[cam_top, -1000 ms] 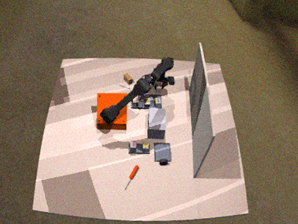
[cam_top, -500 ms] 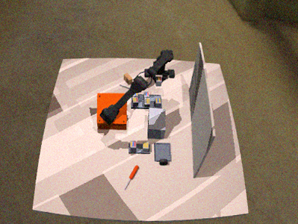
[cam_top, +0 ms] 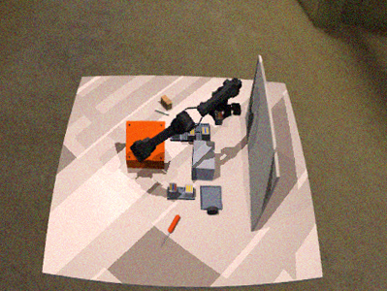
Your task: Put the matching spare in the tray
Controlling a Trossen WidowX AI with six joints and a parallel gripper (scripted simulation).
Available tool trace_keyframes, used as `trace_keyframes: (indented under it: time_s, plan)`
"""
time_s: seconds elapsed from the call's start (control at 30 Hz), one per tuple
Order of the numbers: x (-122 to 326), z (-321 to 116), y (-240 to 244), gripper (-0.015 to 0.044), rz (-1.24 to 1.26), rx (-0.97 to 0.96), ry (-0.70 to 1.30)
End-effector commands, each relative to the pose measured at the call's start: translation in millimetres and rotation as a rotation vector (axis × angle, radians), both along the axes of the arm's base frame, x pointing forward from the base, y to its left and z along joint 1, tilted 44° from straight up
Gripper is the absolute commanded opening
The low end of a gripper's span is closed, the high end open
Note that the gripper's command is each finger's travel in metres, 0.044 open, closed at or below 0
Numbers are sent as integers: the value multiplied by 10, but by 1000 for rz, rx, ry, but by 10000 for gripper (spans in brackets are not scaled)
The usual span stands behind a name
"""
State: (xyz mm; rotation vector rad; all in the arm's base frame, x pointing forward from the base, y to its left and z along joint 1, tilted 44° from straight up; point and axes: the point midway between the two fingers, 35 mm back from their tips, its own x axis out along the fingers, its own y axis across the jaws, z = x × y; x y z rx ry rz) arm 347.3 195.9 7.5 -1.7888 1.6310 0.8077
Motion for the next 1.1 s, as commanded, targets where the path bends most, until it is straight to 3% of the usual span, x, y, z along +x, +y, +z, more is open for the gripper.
trace_keyframes:
  time_s: [0.0, 0.53, 1.07]
  plan:
    - [76, 208, -204, 0, 8, -3, 6]
    - [244, 1059, -1134, 0, 12, -5, 0]
    - [6, 1806, -2093, 0, 1, -44, -5]
